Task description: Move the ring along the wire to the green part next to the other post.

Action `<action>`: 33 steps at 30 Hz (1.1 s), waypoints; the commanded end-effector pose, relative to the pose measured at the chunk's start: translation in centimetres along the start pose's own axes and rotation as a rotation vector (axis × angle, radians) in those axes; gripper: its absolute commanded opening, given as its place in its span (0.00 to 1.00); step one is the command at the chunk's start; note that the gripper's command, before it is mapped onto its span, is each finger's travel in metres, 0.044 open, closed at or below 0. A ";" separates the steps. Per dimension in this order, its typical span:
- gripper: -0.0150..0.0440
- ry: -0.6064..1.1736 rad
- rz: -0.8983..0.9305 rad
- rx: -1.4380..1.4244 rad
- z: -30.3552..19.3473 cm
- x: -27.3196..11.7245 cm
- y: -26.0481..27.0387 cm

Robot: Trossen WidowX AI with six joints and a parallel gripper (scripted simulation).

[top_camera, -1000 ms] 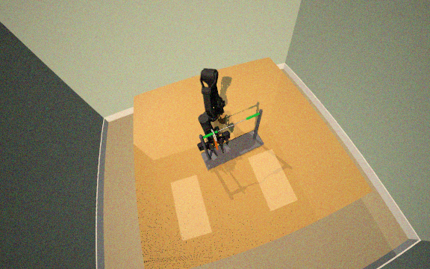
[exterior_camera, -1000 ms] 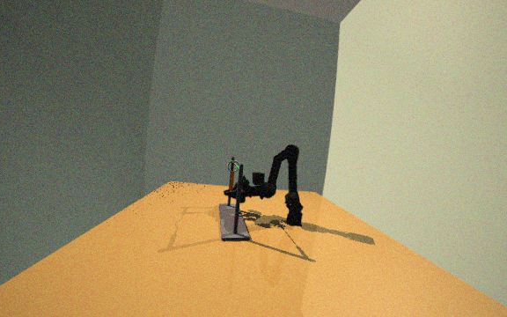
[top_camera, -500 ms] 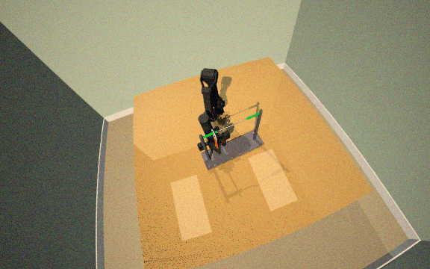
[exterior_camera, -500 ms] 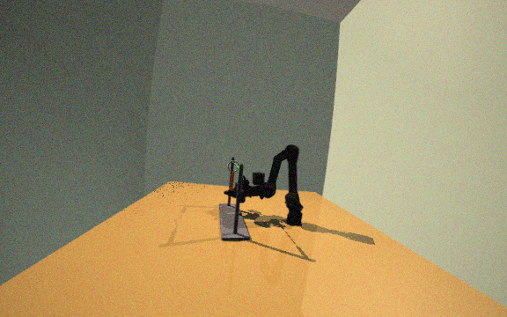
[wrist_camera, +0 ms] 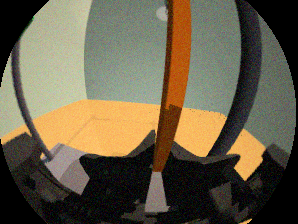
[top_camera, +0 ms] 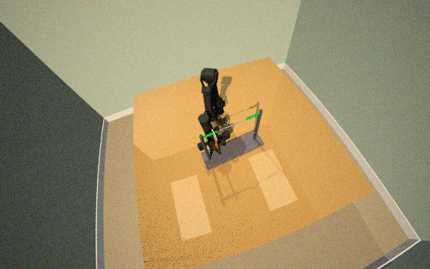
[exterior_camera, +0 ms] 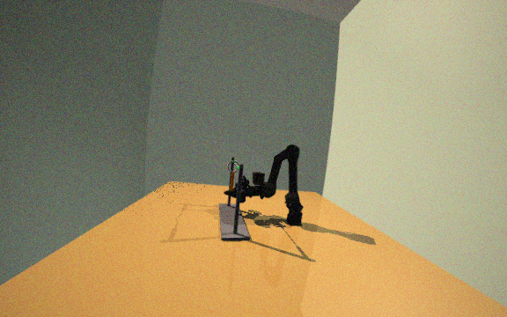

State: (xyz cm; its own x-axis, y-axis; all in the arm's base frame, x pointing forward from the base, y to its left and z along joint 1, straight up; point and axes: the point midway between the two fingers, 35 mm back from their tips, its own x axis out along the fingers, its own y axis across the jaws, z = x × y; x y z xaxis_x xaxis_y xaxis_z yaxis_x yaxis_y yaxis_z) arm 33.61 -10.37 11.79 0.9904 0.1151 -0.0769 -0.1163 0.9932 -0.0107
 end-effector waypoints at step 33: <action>0.00 -0.006 -0.004 -0.010 1.9 -0.1 -0.2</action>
State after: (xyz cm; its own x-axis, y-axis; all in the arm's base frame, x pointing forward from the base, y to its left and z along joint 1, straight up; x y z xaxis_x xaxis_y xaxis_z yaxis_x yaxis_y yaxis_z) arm 33.60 -10.48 13.62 0.9910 0.1121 -0.0728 -0.1135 0.9934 -0.0143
